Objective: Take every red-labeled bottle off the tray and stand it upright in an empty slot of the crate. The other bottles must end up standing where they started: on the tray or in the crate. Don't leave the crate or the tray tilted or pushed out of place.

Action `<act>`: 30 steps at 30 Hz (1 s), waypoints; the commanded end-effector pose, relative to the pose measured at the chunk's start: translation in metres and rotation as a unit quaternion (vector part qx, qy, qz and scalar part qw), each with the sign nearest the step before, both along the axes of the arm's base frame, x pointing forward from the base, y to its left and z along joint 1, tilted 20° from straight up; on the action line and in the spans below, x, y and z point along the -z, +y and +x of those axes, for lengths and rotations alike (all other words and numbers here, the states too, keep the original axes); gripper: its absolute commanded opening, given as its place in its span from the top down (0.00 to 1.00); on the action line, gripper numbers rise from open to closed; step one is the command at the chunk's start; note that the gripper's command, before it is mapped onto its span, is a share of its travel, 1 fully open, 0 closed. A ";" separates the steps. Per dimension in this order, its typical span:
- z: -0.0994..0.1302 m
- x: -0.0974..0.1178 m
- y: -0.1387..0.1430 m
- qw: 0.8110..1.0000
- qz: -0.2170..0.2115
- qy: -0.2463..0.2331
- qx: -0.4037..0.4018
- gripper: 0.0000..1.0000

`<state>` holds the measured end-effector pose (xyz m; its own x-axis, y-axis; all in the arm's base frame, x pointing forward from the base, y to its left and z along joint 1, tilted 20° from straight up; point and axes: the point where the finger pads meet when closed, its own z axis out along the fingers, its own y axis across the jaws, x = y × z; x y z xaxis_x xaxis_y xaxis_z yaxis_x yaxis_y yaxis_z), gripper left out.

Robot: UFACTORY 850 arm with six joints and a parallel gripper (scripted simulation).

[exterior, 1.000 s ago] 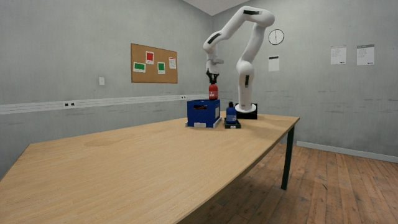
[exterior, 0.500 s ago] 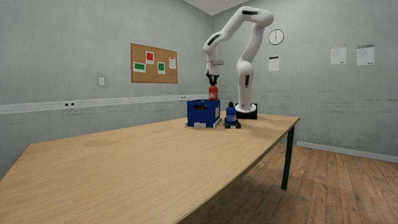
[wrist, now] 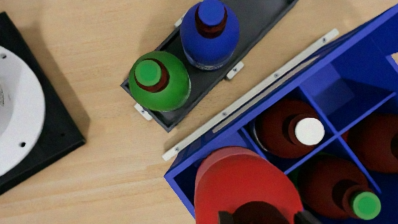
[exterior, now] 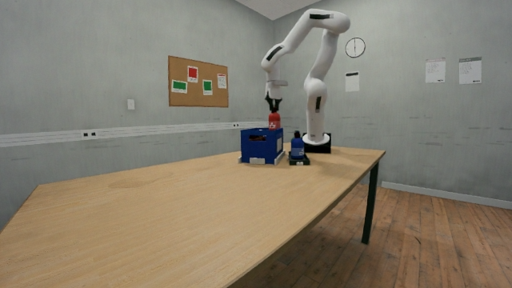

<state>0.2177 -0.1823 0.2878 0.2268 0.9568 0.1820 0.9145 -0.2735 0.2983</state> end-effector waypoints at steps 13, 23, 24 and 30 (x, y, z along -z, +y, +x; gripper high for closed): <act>0.007 0.017 0.001 1.000 -0.001 -0.001 0.000 1.00; 0.011 0.029 0.002 1.000 -0.001 -0.001 0.000 1.00; 0.012 0.030 0.002 1.000 -0.001 -0.001 0.000 1.00; 0.015 0.039 0.003 1.000 -0.001 -0.001 0.000 1.00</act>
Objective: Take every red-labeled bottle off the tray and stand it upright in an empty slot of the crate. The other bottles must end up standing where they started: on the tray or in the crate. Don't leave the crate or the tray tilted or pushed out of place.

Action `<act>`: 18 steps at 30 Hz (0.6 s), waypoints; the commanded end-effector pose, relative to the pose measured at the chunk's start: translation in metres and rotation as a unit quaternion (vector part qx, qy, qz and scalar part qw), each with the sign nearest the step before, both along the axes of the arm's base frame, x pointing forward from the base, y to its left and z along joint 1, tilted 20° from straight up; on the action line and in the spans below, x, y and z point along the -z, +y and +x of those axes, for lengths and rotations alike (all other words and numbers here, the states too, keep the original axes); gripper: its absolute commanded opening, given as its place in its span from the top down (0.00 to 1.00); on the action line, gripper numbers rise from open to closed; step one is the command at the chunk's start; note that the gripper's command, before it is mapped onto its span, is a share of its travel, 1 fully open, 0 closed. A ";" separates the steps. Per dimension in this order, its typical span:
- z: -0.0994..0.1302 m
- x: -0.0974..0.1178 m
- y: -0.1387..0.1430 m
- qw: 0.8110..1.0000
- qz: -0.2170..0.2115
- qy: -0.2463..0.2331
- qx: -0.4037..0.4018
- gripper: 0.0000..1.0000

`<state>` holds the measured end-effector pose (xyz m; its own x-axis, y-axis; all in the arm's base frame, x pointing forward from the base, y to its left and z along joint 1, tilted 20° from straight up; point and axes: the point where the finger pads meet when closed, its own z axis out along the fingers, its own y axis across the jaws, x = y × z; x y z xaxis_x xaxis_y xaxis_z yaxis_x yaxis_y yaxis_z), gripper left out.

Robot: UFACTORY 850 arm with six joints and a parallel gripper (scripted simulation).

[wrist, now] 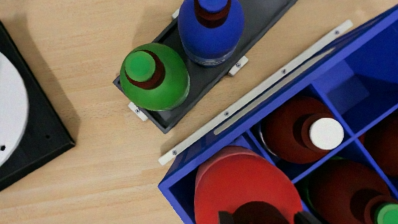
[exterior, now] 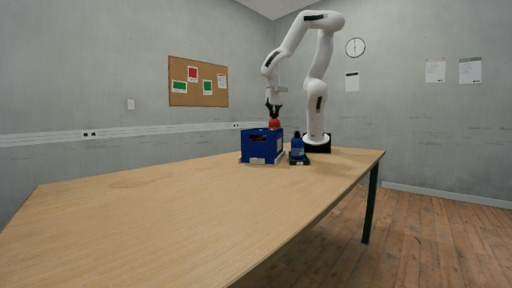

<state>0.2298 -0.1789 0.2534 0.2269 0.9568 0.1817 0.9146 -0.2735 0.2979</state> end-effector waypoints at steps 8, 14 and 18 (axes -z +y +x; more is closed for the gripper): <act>0.006 0.014 0.001 1.000 -0.001 -0.001 0.000 1.00; 0.009 0.022 0.001 1.000 -0.001 -0.001 0.000 1.00; 0.010 0.027 0.002 1.000 -0.001 -0.001 0.000 1.00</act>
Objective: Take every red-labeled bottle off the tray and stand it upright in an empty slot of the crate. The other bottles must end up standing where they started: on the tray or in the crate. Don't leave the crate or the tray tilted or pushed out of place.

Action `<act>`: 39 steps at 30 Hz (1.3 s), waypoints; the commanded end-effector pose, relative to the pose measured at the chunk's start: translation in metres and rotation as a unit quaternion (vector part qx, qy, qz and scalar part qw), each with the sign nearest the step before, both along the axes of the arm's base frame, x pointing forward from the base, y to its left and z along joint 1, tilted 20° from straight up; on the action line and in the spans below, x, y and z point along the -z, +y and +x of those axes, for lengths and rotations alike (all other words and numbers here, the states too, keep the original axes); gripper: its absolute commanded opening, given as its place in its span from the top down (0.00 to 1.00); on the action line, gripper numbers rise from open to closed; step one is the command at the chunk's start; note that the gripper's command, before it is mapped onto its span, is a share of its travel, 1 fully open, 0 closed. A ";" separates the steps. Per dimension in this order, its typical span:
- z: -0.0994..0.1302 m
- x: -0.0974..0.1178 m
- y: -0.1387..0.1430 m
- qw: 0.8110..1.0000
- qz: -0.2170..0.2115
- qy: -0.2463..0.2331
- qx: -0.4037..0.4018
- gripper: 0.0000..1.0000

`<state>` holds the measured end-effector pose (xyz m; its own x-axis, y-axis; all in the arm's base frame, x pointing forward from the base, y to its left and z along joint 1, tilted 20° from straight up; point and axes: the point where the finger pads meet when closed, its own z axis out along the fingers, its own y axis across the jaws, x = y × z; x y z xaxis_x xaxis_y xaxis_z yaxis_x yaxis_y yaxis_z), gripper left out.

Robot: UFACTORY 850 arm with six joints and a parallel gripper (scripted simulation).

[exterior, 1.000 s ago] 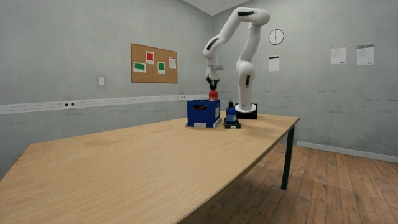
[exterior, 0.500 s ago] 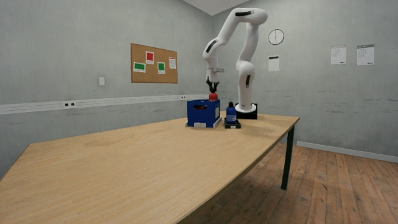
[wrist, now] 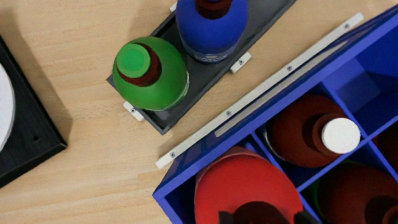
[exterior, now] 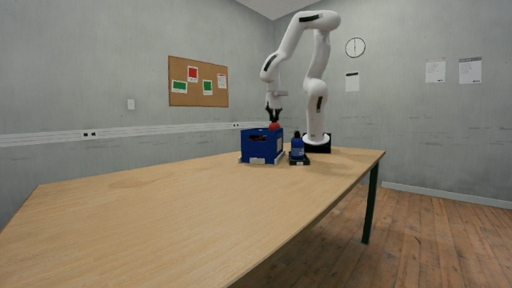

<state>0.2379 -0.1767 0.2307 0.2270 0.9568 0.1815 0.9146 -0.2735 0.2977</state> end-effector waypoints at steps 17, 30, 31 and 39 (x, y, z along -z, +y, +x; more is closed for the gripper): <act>0.008 0.020 0.001 1.000 -0.001 -0.001 0.000 1.00; 0.011 0.029 0.002 1.000 -0.001 -0.001 0.000 1.00; 0.012 0.030 0.002 1.000 -0.001 -0.001 0.000 1.00; 0.013 0.034 0.003 1.000 -0.001 -0.001 0.000 1.00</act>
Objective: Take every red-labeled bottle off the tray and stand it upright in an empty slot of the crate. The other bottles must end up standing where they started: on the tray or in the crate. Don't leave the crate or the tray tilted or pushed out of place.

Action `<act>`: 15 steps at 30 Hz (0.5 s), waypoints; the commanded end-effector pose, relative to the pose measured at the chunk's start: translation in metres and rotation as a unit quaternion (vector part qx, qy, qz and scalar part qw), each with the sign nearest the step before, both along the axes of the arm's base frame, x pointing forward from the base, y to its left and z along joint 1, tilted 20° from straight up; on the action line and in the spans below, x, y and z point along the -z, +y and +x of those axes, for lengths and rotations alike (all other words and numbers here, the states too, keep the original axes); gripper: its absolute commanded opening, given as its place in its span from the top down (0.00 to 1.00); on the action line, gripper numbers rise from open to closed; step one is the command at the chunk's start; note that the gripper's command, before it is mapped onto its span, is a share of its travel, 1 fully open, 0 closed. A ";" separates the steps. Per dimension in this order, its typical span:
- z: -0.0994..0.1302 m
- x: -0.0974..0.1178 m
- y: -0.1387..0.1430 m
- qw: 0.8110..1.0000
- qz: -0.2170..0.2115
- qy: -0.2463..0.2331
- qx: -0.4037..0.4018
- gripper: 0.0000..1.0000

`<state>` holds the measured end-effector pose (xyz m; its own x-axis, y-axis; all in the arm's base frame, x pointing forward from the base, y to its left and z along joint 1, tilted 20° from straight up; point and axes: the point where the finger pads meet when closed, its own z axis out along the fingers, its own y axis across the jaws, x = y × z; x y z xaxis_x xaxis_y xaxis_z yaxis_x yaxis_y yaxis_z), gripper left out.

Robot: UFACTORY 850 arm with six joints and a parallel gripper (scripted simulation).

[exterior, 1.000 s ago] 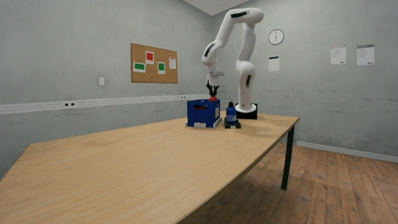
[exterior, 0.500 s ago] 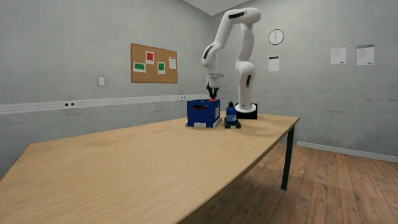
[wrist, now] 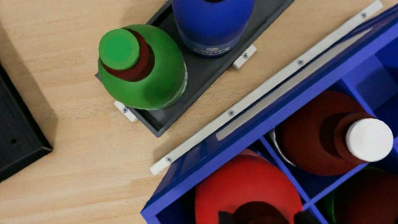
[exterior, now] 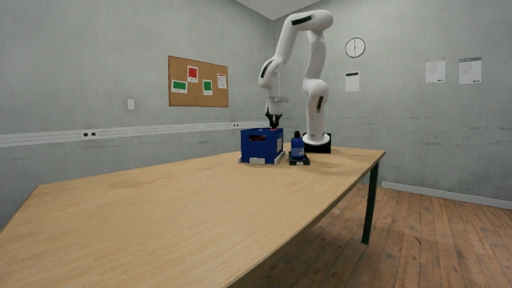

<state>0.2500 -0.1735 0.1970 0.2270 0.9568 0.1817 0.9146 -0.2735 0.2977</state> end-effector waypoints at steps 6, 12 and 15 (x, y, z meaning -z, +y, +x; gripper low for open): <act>0.002 0.005 0.000 1.000 -0.001 -0.001 0.000 1.00; 0.004 0.008 0.000 1.000 -0.001 -0.001 0.000 1.00; 0.004 0.010 0.000 1.000 -0.001 -0.001 0.000 1.00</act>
<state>0.2530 -0.1727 0.1889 0.2268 0.9569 0.1816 0.9146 -0.2733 0.2980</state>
